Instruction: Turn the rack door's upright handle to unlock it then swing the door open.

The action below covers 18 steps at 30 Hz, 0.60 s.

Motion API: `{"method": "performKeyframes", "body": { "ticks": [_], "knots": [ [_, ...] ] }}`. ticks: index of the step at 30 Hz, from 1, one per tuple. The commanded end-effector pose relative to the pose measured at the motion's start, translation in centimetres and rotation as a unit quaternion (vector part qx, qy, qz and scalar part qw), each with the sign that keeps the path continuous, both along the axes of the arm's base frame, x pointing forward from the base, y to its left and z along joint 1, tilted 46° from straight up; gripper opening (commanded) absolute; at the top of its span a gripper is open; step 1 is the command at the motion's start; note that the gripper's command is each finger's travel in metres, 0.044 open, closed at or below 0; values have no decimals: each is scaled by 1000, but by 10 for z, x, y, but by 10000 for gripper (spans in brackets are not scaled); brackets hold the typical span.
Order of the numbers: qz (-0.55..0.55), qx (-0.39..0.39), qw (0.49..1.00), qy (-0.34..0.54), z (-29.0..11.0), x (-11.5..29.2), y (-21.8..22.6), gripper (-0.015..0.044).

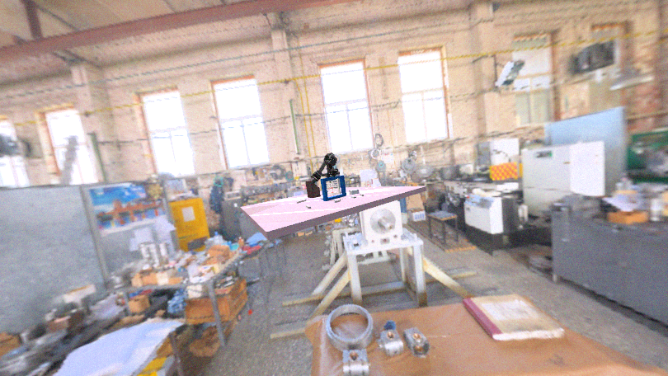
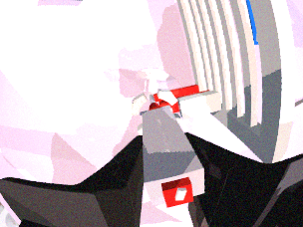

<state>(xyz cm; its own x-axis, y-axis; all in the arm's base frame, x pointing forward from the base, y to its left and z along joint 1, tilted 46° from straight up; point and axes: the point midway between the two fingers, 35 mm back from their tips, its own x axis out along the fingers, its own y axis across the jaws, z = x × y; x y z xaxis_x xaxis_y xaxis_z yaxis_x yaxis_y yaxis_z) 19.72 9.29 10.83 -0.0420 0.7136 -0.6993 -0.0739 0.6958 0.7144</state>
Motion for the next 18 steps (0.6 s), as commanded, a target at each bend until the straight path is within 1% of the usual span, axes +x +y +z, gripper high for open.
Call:
{"method": "performKeyframes", "body": {
  "ticks": [1,12,18],
  "knots": [
    [-13,3,1000,12,5,1,6,11],
    [-13,3,1000,12,5,1,6,11],
    [-13,3,1000,12,5,1,6,168]
  ]
}}
